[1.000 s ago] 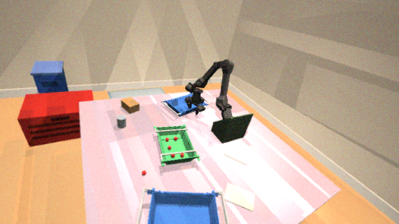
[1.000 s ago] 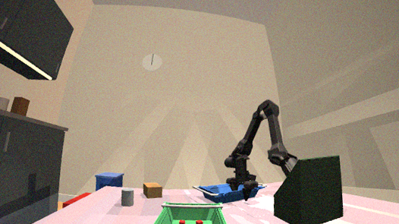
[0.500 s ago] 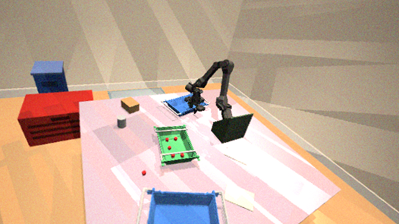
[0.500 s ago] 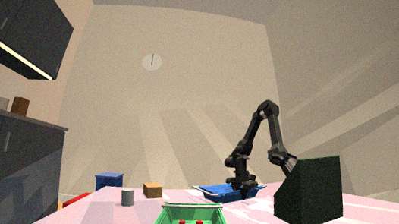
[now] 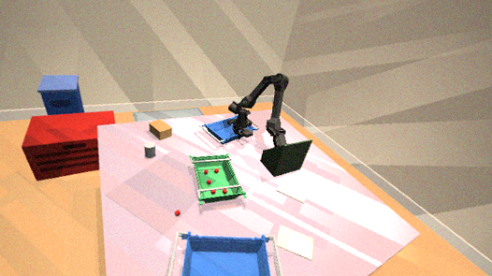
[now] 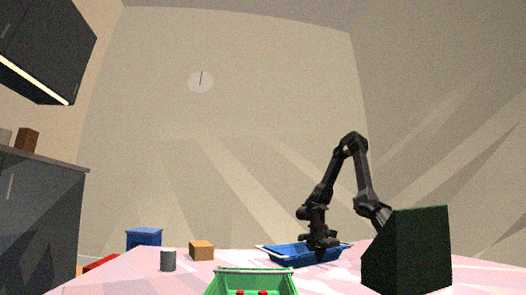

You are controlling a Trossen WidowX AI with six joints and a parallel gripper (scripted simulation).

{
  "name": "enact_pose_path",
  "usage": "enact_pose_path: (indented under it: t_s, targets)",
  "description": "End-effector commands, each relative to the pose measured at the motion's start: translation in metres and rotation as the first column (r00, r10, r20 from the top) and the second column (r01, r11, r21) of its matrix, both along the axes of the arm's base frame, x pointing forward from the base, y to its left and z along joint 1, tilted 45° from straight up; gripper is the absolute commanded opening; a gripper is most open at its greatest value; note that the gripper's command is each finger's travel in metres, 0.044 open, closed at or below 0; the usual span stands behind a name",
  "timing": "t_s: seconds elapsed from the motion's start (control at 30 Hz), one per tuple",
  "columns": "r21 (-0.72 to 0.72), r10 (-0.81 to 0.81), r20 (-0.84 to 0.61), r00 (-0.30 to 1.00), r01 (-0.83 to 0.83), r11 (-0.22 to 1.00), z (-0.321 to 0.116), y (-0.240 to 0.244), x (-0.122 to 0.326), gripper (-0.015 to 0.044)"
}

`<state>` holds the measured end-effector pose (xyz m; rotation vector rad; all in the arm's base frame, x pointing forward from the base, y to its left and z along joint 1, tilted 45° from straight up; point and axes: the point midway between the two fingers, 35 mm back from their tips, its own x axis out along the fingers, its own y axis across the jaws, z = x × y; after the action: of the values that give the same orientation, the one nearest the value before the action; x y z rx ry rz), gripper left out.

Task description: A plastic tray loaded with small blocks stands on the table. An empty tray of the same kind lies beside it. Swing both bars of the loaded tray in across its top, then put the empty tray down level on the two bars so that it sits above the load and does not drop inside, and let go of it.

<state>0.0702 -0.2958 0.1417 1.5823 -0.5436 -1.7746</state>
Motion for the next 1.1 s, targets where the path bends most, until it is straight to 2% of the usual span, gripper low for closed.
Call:
enact_pose_path:
  t_s: [0.0, 0.33, 0.77, 1.07]
  targets:
    - [0.01, 0.005, -0.004, 1.0, -0.005, 1.0, -0.002, 0.001, 0.0, 0.0068]
    - [0.011, 0.005, -0.003, 1.0, -0.005, 1.0, 0.005, 0.007, 0.001, 0.0001]
    - [0.011, 0.005, -0.001, 1.0, -0.005, 1.0, 0.052, 0.056, 0.002, 0.0]
    - [0.011, 0.005, -0.001, 1.0, -0.005, 1.0, 0.054, 0.059, 0.002, 0.0]
